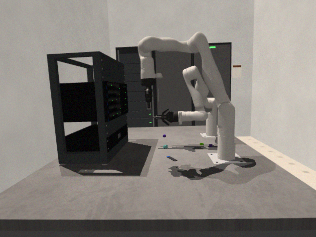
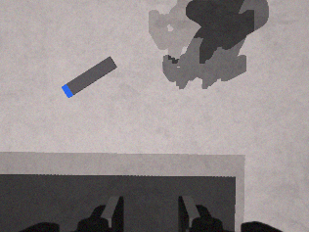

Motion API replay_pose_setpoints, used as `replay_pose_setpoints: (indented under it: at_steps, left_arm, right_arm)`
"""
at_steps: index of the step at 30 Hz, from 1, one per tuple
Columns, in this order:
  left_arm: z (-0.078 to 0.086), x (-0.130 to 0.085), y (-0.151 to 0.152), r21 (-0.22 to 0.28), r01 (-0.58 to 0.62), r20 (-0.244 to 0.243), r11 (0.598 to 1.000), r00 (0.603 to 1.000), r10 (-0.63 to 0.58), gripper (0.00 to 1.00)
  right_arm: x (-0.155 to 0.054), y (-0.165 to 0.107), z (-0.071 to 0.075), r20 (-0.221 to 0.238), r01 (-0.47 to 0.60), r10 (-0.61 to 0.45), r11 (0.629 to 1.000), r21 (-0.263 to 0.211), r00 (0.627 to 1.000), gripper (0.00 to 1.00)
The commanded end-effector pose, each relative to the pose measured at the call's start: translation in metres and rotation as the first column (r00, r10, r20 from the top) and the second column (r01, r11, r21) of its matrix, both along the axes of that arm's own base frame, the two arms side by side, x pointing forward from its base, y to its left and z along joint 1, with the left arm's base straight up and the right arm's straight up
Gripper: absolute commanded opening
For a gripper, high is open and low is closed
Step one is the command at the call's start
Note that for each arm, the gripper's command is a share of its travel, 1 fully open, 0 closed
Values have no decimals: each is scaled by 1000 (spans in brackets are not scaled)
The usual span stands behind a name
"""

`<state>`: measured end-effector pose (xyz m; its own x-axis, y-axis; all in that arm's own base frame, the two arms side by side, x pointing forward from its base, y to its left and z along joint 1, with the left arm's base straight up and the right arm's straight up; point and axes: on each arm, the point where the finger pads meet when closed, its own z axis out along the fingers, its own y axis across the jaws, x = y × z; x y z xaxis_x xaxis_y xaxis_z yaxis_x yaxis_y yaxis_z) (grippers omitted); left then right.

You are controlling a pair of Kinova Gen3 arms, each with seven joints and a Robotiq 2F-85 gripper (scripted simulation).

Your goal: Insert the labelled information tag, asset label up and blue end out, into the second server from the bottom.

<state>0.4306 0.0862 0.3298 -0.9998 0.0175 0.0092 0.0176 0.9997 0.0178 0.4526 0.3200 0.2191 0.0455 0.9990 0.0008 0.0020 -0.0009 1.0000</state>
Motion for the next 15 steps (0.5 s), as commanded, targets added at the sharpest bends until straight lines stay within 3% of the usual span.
replay_pose_setpoints:
  at_steps: [1, 9, 15]
  left_arm:
    - [-1, -18, 35, -4, -2, 3, 1000, 1000, 2, 396]
    - [-5, -58, 87, -10, -11, 4, 1000, 1000, 11, 396]
    - [-7, -77, 106, -13, -14, 5, 1000, 1000, 14, 396]
  right_arm:
    - [0, 0, 1, 1, 0, 0, 1000, 1, 1000, 15]
    - [0, 0, 1, 1, 0, 0, 1000, 1, 1000, 15]
    - [0, 0, 1, 1, 0, 0, 1000, 1, 1000, 15]
